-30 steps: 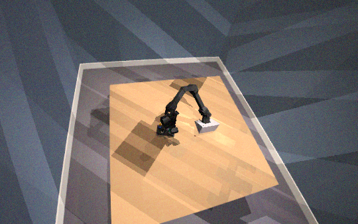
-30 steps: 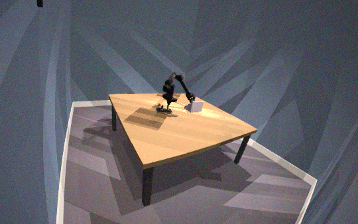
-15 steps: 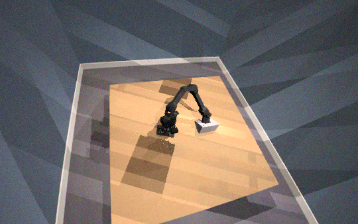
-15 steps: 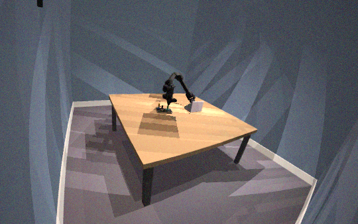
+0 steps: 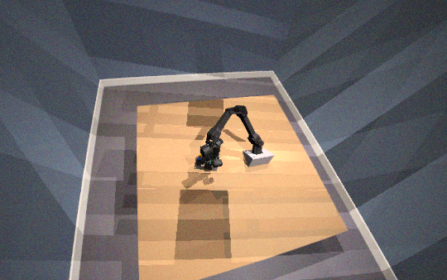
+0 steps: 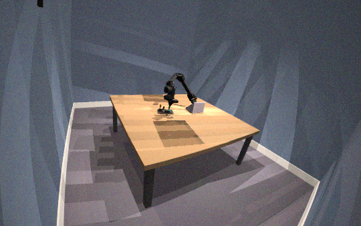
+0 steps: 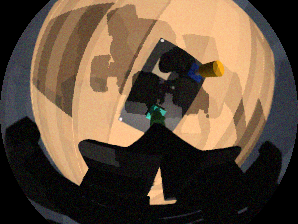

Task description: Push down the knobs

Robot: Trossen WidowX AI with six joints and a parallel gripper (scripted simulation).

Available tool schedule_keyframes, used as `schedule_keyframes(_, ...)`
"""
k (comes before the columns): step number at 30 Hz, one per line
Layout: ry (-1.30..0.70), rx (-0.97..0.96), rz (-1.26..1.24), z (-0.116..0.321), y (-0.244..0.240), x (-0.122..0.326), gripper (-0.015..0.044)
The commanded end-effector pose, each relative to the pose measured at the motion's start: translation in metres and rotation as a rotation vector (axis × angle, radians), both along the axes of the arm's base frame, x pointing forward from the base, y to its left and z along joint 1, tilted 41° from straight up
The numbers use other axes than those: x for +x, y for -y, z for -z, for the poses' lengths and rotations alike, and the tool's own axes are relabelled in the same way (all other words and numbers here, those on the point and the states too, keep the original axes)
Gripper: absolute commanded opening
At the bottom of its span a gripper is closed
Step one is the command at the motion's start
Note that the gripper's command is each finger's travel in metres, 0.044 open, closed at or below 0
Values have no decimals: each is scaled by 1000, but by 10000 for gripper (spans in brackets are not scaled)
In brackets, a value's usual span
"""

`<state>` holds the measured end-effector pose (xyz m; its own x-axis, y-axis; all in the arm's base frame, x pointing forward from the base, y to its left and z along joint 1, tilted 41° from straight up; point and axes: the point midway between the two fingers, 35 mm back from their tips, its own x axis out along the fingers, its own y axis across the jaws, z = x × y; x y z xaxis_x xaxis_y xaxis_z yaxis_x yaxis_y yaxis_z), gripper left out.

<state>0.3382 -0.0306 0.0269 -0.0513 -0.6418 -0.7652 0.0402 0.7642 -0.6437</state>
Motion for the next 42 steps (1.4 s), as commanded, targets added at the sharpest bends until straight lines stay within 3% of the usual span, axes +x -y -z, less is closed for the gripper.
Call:
schedule_keyframes(1,-8,-7,26,10,12,1,0)
schedule_keyframes(42,-8,-7,26,-1,2,2,0)
